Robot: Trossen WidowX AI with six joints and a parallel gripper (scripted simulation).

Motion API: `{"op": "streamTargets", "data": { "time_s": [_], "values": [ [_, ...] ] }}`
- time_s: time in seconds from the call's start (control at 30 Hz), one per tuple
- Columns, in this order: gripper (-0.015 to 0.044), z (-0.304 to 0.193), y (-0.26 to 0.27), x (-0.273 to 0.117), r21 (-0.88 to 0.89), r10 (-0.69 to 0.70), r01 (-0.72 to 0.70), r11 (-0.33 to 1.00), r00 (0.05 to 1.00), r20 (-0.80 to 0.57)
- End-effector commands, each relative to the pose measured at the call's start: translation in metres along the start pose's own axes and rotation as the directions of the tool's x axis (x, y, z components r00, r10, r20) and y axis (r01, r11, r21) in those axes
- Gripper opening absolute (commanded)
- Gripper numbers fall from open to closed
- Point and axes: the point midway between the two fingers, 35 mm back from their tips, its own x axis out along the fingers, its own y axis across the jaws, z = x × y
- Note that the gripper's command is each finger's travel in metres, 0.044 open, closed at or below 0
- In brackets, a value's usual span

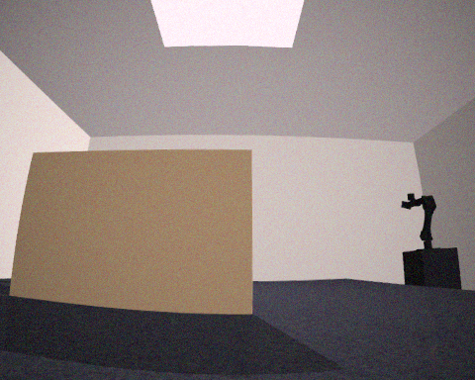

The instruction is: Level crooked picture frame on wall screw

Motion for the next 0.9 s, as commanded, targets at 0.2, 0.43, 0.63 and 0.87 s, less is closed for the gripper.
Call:
{"op": "streamTargets", "data": {
  "time_s": [0.2,0.43,0.63,0.87],
  "values": [
    [0.0260,0.006,0.002,-0.067,0.095,0.005,-0.005,0.995,1.000,0.001],
    [0.0260,-0.001,-0.005,-0.096,0.142,0.005,-0.005,0.990,1.000,0.000],
    [0.0260,0.007,0.030,-0.096,0.135,0.006,-0.006,0.991,1.000,0.002],
    [0.0260,0.015,0.056,-0.115,0.144,0.002,-0.002,0.990,1.000,-0.002]
  ]
}}
